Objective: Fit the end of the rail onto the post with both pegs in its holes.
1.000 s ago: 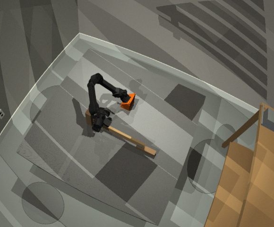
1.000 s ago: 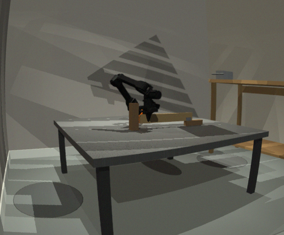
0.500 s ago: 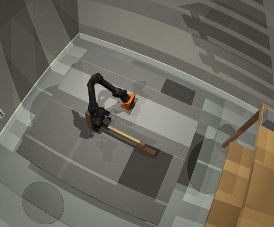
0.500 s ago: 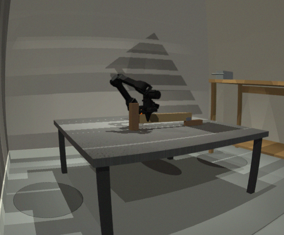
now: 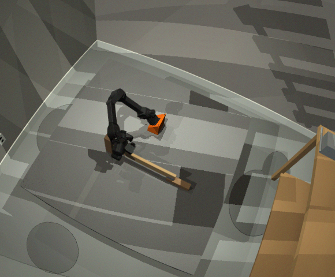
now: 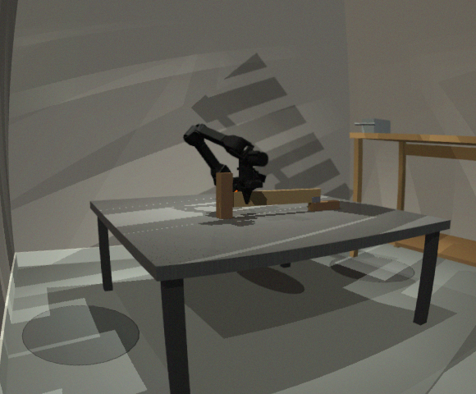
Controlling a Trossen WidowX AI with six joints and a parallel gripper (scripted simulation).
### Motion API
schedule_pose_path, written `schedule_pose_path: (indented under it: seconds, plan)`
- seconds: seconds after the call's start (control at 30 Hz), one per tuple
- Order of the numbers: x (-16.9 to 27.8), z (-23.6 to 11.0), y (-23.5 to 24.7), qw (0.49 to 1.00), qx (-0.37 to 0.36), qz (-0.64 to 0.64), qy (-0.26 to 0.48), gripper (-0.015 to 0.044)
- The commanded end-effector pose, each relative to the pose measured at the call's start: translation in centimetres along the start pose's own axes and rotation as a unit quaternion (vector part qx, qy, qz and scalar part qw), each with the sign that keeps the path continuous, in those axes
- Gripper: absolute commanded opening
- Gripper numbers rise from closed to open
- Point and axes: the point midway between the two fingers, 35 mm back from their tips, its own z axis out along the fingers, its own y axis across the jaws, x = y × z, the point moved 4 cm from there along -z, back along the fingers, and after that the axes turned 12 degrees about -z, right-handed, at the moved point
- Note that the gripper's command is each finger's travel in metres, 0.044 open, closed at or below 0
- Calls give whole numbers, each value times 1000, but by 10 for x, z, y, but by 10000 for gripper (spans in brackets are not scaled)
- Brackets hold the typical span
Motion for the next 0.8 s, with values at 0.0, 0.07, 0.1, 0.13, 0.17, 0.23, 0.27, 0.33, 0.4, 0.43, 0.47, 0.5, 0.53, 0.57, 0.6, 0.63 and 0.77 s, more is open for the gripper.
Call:
schedule_pose_path:
  seconds: [0.0,0.07,0.1,0.13,0.17,0.23,0.27,0.33,0.4,0.43,0.47,0.5,0.53,0.57,0.6,0.63,0.77]
  plan:
    - [2,0,0,1000,1,-1,2,0]
    - [3,0,0,1000,1,-1,2,0]
    - [3,0,0,1000,1,-1,2,0]
    - [3,0,1,1000,1,-1,2,0]
    - [3,0,1,1000,1,-1,2,0]
    - [4,0,1,1000,1,-1,2,0]
    - [4,0,1,1000,1,-1,2,0]
    - [5,0,1,1000,1,-1,2,0]
    - [6,0,1,1000,1,-1,2,0]
    - [6,0,1,1000,1,-1,2,0]
    - [6,0,1,1000,1,-1,2,0]
    - [7,0,1,1000,1,-1,2,0]
    - [7,0,1,1000,1,-1,2,0]
    - [7,0,1,1000,1,-1,2,0]
    - [8,0,1,1000,1,-1,2,0]
    - [8,0,2,1000,1,-1,2,0]
    - [9,0,2,1000,1,-1,2,0]
